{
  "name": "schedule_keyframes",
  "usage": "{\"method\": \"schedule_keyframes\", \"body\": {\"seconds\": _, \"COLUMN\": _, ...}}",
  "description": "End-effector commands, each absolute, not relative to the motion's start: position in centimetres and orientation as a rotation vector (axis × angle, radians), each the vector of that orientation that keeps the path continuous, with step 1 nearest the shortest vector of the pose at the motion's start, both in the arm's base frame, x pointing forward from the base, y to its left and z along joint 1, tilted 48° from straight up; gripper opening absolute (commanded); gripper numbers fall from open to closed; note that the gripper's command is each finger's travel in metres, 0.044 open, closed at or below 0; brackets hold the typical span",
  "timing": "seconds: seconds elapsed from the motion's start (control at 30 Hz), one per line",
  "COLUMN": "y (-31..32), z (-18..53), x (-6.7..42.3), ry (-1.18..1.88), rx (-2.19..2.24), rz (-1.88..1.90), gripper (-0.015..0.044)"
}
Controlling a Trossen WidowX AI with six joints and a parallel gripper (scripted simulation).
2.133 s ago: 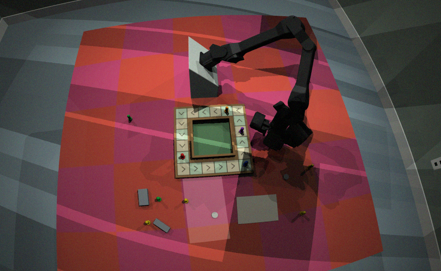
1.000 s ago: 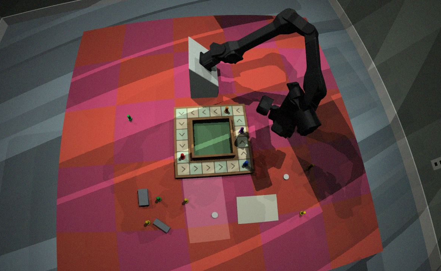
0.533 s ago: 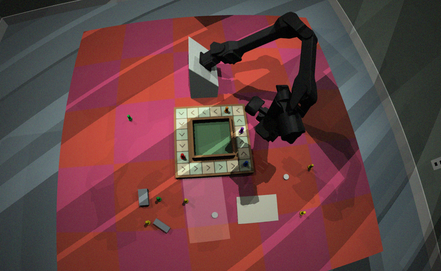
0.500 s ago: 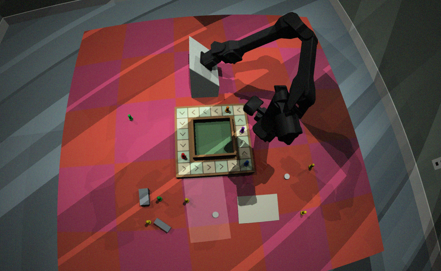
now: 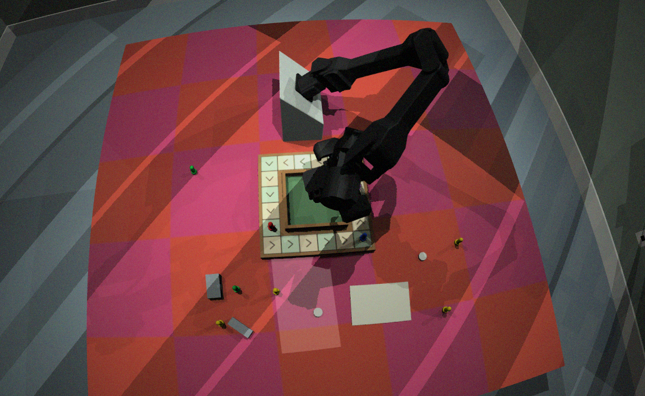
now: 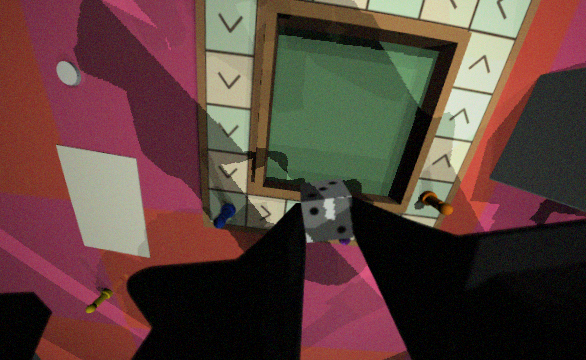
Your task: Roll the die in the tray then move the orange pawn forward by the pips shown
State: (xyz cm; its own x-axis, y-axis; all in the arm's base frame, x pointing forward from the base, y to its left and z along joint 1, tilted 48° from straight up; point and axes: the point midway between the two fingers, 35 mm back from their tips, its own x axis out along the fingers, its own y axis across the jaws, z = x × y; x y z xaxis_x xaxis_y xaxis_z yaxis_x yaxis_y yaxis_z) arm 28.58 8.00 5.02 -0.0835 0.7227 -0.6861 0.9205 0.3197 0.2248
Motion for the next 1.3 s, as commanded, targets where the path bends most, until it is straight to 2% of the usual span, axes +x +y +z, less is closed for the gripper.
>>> {"method": "schedule_keyframes", "body": {"seconds": 0.0, "y": 6.0, "z": 2.0, "x": 27.5, "ry": 1.872, "rx": 1.566, "rz": -0.497, "gripper": 0.0000}}
{"method": "schedule_keyframes", "body": {"seconds": 0.3, "y": 5.1, "z": 0.5, "x": 26.8, "ry": 1.877, "rx": 1.619, "rz": -0.581, "gripper": 0.0000}}
{"method": "schedule_keyframes", "body": {"seconds": 0.53, "y": 5.6, "z": -0.1, "x": 26.1, "ry": 1.806, "rx": 1.435, "rz": -0.754, "gripper": 0.0000}}
{"method": "schedule_keyframes", "body": {"seconds": 1.27, "y": 5.8, "z": -0.6, "x": 25.9, "ry": 1.234, "rx": 1.102, "rz": -1.058, "gripper": 0.0000}}
